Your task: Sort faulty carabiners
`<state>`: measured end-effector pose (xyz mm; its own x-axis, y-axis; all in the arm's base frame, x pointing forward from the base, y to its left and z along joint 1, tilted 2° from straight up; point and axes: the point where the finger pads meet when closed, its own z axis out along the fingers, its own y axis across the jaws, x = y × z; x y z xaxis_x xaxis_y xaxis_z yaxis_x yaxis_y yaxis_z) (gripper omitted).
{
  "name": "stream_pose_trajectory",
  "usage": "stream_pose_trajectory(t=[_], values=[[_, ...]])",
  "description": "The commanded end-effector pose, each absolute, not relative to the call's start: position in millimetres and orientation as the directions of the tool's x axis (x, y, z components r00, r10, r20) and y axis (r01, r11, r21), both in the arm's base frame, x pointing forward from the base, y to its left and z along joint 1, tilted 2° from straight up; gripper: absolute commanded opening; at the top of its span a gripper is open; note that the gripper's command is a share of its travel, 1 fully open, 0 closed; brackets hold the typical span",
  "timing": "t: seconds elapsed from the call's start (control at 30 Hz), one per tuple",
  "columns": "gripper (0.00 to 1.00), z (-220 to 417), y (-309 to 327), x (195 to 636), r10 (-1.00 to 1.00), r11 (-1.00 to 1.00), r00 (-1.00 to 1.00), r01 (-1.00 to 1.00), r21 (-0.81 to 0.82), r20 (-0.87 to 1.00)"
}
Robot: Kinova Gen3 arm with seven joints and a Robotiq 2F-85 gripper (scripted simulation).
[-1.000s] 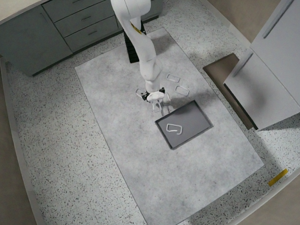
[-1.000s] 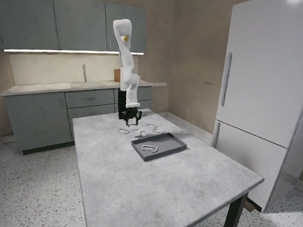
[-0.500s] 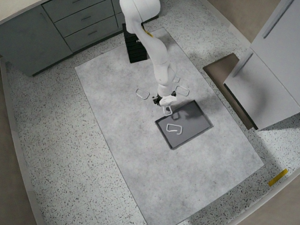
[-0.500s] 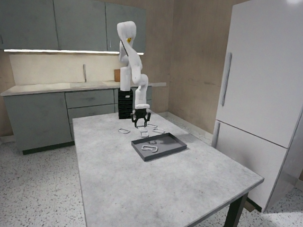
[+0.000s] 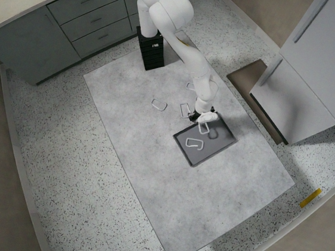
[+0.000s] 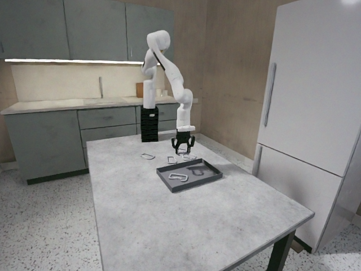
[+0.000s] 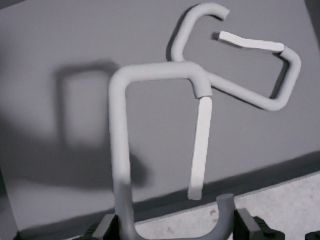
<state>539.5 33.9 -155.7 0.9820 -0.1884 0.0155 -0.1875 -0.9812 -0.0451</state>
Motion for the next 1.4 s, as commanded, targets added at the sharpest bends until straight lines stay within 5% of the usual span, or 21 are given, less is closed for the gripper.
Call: stream_pose_trajectory(t=[0.0,1.37], values=[[0.00,-153.8,86.3,586.4,-0.166,-0.985,0.986,-0.166,-0.042,0.003],[0.00,-228.5,99.4,596.9,-0.178,-0.983,0.984,-0.178,-0.042,0.006]])
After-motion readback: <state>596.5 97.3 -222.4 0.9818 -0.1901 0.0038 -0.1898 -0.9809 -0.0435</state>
